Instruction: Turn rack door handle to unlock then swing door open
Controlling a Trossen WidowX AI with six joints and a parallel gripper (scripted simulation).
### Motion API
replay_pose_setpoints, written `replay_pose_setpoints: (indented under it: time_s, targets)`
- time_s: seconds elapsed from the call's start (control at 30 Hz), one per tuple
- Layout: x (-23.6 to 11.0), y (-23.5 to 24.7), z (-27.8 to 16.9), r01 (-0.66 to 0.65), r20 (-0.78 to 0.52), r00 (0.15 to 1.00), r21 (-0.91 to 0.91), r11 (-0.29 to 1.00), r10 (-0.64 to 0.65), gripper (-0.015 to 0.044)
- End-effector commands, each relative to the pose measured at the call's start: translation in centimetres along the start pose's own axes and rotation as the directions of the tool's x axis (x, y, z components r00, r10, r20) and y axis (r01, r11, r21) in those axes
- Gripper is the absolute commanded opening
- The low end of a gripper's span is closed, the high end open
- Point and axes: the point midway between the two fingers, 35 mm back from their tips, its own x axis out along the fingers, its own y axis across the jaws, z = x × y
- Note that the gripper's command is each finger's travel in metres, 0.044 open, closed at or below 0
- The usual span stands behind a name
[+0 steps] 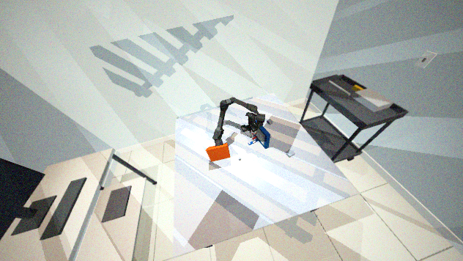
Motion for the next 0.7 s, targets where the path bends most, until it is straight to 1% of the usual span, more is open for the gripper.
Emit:
replay_pose_setpoints:
  time_s: [0.0,0.33,0.67]
  targets:
    - [0.0,-0.2,0.2,-0.001,-0.001,1.0,-0.056,0.998,0.001,0.002]
    - [0.0,-0.8,0.6,-0.001,-0.001,1.0,-0.249,0.968,0.0,0.002]
    - [0.0,-1.7,1.4,0.0,-0.001,1.0,-0.423,0.906,0.0,0.002]
